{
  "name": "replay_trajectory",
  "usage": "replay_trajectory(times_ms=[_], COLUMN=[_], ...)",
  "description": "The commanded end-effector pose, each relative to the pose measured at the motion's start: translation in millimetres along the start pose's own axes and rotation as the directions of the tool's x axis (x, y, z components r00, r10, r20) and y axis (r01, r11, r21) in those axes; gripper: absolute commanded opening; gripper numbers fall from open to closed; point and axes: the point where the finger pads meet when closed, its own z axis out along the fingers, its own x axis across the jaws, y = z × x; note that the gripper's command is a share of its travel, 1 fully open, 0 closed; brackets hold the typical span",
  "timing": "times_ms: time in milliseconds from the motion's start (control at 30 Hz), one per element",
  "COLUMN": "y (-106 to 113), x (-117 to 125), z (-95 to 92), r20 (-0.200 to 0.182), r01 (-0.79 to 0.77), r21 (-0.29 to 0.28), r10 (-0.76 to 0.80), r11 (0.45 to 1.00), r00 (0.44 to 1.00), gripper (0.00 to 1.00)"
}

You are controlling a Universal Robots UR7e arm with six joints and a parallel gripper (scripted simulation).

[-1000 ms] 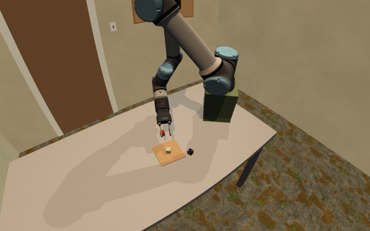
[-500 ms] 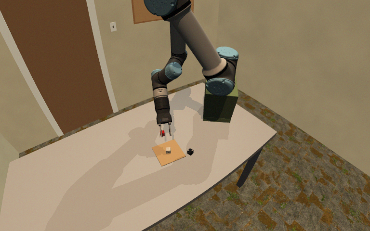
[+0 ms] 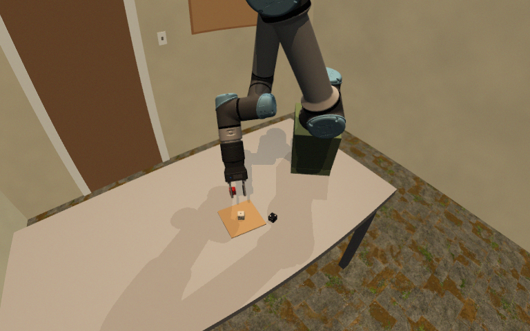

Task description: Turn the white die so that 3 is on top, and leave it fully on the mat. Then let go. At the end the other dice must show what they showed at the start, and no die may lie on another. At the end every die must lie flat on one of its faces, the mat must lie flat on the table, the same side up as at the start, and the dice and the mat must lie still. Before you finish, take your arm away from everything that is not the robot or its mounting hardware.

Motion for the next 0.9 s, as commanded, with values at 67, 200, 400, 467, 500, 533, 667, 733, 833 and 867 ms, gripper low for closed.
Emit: replay_trajectory(times_ms=[67, 200, 400, 467, 500, 533, 667, 733, 833, 867], y=[10.6, 14.2, 22.0, 23.5, 24.2, 25.0, 27.6, 27.6, 28.8, 29.0], x=[0.9, 0.4, 0.3, 0.5, 0.5, 0.5, 0.3, 0.3, 0.1, 0.1], z=[0.9, 0.4, 0.0, 0.2, 0.2, 0.2, -0.2, -0.2, -0.4, -0.4], r20=[0.006, 0.009, 0.010, 0.007, 0.007, 0.007, 0.009, 0.009, 0.010, 0.010], r01=[-0.011, -0.012, -0.013, -0.013, -0.013, -0.013, -0.013, -0.013, -0.013, -0.013], r21=[0.224, 0.278, 0.405, 0.436, 0.449, 0.461, 0.495, 0.495, 0.508, 0.510], r10=[0.010, 0.009, 0.010, 0.011, 0.011, 0.011, 0.010, 0.010, 0.010, 0.009], r11=[0.975, 0.961, 0.914, 0.900, 0.893, 0.887, 0.869, 0.869, 0.862, 0.860], r00=[1.000, 1.000, 1.000, 1.000, 1.000, 1.000, 1.000, 1.000, 1.000, 1.000], gripper=[0.79, 0.79, 0.79, 0.79, 0.79, 0.79, 0.79, 0.79, 0.79, 0.79])
